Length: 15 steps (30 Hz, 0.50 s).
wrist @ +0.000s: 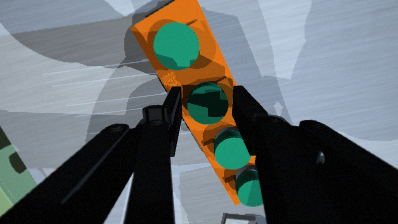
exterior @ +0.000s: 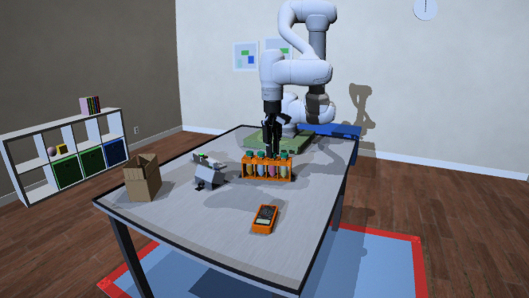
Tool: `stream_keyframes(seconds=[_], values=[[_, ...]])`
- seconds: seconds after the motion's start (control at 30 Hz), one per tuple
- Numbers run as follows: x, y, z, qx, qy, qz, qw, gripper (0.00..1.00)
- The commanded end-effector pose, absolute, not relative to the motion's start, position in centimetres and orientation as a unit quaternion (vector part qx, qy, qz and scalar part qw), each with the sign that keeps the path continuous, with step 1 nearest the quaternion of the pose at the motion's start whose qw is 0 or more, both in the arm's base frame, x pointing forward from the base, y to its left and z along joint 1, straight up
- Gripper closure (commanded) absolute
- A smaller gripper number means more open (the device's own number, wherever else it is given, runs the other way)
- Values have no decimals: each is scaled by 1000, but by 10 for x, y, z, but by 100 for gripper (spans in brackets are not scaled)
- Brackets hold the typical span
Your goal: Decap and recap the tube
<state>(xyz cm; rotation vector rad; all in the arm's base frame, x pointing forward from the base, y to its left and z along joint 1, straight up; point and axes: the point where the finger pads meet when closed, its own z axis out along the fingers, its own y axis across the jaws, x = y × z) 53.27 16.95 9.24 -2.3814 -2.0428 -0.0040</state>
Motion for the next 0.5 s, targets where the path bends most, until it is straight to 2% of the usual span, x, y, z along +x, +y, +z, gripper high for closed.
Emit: stream_keyframes(seconds=[0.0, 0.27, 0.47], values=[[533, 170, 91, -763, -646, -1, 0, 59], [533, 170, 91, -763, -646, 0, 0, 59], [534, 170, 107, -763, -647, -1, -1, 59]])
